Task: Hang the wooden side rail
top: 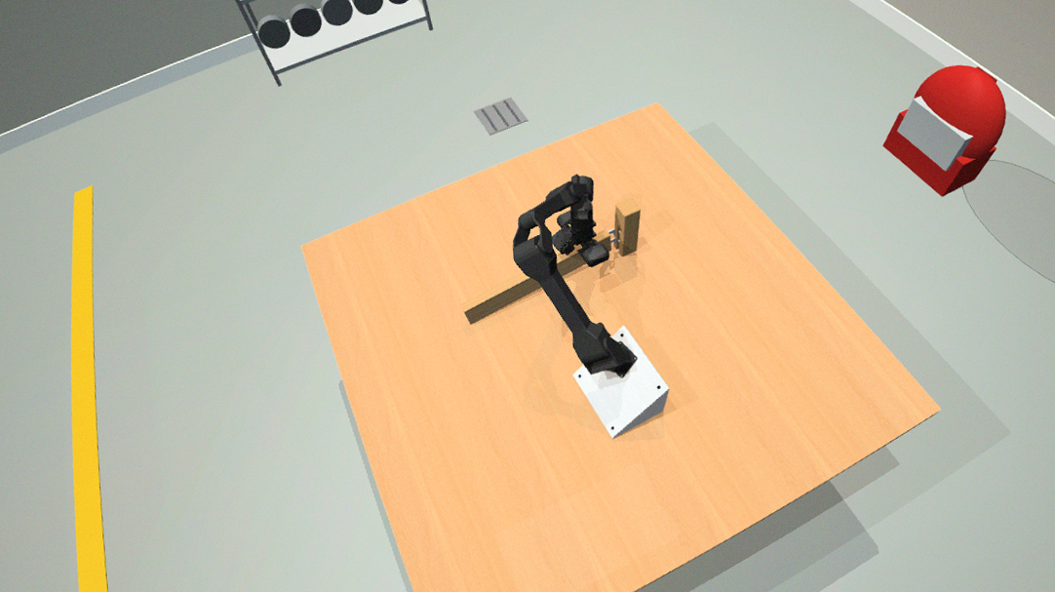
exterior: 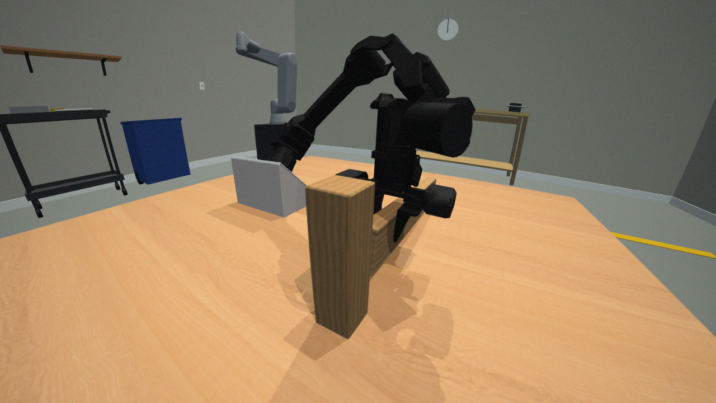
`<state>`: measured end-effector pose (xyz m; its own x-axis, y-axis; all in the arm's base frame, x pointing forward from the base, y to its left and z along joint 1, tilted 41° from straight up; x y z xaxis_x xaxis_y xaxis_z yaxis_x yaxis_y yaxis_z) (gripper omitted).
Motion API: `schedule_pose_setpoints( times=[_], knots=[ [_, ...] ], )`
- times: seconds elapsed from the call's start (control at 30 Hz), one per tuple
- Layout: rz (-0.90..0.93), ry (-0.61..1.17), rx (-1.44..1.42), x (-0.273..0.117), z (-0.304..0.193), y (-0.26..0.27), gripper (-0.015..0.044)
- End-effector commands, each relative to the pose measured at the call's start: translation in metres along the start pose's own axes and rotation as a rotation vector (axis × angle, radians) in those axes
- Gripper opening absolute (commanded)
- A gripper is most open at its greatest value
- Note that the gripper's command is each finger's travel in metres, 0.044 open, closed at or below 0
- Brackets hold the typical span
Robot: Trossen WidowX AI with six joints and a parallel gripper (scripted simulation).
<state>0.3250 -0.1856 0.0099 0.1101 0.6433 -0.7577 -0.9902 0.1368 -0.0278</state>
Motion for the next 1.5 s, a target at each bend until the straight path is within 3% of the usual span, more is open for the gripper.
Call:
schedule_pose_setpoints(
  times=[0.0,1.47],
  knots=[
    [-0.019,0.008,0.001,-0.0071,-0.0031,-0.0013,0.0000],
    [-0.018,0.009,0.001,-0.0029,-0.0077,0.0038,0.0000]
  ],
)
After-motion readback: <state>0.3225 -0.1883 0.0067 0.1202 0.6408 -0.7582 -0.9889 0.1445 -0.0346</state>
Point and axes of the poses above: the point midway between the two fingers, 35 mm back from their tips, its own x axis out along the fingers, its own y axis across the jaws, z = x × y, the point moved 10 cm from there along -x, back along the fingers, and after that the axes turned 2 degrees about -x, right-handed, at the moved point
